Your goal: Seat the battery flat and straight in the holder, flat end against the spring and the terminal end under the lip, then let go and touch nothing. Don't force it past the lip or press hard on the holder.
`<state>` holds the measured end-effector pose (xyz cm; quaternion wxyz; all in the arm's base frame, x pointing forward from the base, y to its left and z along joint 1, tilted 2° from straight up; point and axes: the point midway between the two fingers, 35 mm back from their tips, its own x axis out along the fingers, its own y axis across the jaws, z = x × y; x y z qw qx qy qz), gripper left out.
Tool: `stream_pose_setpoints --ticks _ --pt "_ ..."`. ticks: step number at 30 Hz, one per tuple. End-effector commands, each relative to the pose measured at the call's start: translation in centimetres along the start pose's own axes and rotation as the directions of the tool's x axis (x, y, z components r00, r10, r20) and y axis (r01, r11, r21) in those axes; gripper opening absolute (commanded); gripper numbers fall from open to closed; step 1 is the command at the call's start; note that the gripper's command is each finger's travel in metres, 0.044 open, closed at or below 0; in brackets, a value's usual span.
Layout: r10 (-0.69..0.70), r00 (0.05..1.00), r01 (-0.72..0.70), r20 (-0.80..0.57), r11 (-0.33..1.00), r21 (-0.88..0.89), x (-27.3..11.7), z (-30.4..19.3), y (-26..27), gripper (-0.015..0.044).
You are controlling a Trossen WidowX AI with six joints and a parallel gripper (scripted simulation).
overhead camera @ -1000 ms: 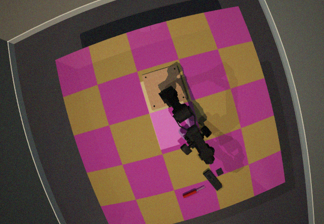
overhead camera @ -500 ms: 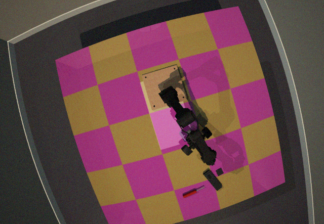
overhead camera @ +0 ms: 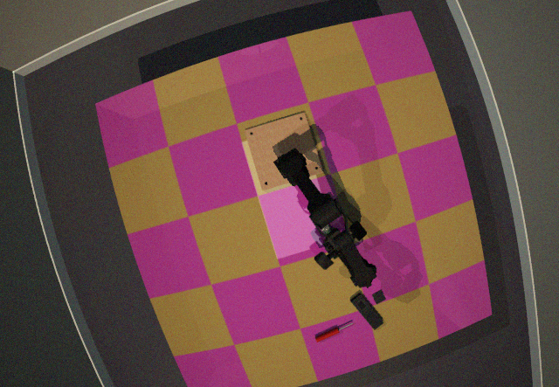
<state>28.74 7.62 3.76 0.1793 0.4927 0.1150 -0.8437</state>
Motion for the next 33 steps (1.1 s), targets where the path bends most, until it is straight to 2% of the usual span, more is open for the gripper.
stream_pose_setpoints --ticks 1,33 --pt "0.005 1.0 -0.005 0.016 1.0 0.007 -0.1 -0.1 0.1 0.0071" --pt "-0.008 1.0 0.008 0.02 1.0 0.008 -0.7 -1.8 0.1 0.0071"
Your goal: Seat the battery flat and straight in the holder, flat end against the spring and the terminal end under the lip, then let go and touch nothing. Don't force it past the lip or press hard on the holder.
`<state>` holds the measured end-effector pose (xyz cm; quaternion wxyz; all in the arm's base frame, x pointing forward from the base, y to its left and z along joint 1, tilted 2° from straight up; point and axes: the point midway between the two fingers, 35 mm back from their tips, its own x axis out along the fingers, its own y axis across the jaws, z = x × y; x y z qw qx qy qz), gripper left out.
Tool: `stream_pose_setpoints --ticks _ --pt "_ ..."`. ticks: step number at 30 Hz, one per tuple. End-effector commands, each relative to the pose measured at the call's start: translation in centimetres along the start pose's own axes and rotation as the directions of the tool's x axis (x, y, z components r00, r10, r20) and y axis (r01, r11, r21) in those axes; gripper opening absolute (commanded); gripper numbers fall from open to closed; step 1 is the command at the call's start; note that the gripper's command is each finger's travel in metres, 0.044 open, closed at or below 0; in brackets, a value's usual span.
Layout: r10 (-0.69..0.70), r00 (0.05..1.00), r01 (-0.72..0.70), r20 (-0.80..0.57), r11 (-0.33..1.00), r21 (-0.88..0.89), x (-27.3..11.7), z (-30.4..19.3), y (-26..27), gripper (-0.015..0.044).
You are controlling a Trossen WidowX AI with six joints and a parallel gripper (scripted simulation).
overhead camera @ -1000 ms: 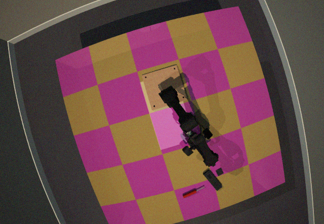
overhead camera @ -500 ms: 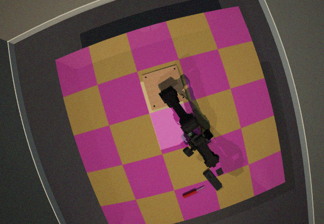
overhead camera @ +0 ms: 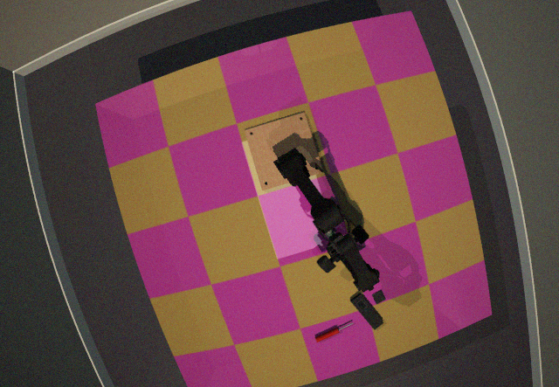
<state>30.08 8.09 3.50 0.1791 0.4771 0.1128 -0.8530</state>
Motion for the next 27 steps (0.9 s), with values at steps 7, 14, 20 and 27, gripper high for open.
stream_pose_setpoints --ticks 7,14,20,27 --pt "-0.005 1.0 0.005 -0.013 1.0 0.007 -0.43 -0.76 -0.03 0.0071" --pt "-0.006 1.0 0.006 -0.011 1.0 0.006 -0.58 -1.02 -0.03 0.0071" --pt "-0.007 1.0 0.007 -0.028 1.0 0.006 -0.52 -1.01 -0.02 0.0071" --pt "-0.008 0.998 0.009 -0.062 1.0 0.005 -0.4 -0.98 -0.01 0.0071"
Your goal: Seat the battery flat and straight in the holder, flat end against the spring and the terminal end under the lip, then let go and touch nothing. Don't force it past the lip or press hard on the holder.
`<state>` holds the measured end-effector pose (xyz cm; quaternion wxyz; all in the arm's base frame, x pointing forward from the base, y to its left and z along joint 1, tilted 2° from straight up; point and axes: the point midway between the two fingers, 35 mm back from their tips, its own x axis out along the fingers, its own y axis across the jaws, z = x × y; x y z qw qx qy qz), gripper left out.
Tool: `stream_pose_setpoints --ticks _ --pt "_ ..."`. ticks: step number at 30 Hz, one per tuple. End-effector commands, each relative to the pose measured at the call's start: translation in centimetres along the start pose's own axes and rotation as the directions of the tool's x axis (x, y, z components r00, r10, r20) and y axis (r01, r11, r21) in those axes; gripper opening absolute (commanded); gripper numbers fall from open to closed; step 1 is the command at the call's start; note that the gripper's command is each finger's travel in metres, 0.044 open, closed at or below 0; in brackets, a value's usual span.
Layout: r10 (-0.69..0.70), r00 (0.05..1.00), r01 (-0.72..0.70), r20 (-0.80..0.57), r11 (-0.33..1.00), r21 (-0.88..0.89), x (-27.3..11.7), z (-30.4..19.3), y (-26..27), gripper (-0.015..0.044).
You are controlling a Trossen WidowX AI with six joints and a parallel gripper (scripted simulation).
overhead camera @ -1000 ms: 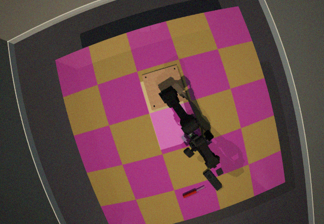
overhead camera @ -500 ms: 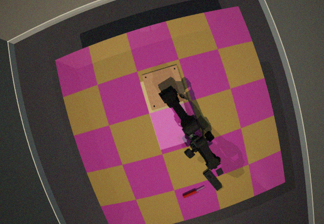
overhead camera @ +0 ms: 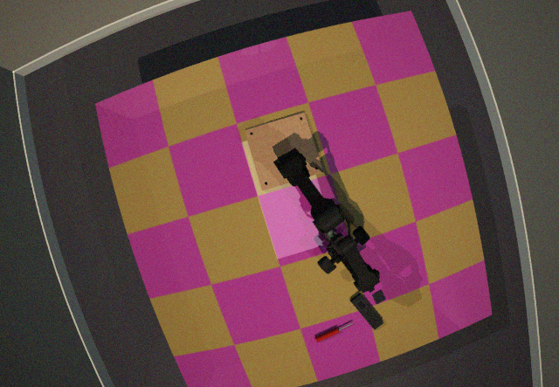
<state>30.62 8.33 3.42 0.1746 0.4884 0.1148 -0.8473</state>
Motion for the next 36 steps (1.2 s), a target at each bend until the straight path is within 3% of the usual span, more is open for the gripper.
stream_pose_setpoints --ticks 1,36 --pt "-0.004 0.999 0.004 -0.04 1.0 0.002 -0.12 -0.43 -0.01 0.0071" --pt "-0.008 0.978 0.008 -0.207 1.0 -0.003 0.52 -0.18 0.05 0.0071"
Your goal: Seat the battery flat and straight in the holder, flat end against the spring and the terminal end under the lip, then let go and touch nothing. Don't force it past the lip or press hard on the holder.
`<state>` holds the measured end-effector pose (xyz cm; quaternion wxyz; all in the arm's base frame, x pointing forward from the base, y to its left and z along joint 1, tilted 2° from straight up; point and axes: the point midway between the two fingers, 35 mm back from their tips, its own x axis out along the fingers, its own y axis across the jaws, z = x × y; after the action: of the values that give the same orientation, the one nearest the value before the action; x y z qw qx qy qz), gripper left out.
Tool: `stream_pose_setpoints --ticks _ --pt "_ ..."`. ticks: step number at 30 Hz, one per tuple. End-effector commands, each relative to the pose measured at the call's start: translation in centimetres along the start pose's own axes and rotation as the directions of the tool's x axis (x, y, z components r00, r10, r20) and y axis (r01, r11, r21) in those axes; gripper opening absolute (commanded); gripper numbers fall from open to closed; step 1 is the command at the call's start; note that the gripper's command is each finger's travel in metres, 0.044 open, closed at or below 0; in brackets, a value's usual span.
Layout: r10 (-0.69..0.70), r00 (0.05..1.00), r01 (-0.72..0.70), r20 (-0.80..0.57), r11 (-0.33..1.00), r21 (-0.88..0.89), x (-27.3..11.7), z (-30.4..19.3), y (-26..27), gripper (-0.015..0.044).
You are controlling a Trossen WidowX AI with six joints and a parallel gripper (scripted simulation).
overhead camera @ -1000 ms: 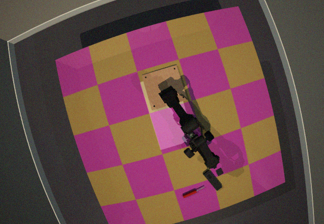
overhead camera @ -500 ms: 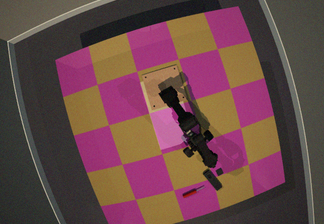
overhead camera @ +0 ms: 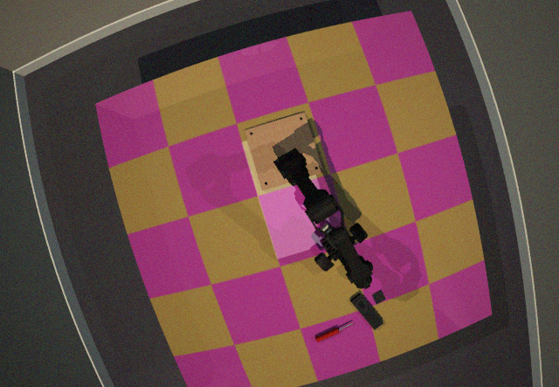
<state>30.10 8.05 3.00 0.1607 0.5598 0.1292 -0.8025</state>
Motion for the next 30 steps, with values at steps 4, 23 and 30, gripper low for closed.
stream_pose_setpoints --ticks 4,23,30 --pt "-0.003 0.999 0.003 -0.054 1.0 -0.006 0.01 -0.45 0.0 0.0071" --pt "-0.004 0.99 0.002 -0.144 1.0 -0.011 0.35 -0.18 0.01 0.0071" --pt "-0.003 0.984 0.001 -0.176 1.0 -0.012 0.49 -0.06 0.01 0.0071"
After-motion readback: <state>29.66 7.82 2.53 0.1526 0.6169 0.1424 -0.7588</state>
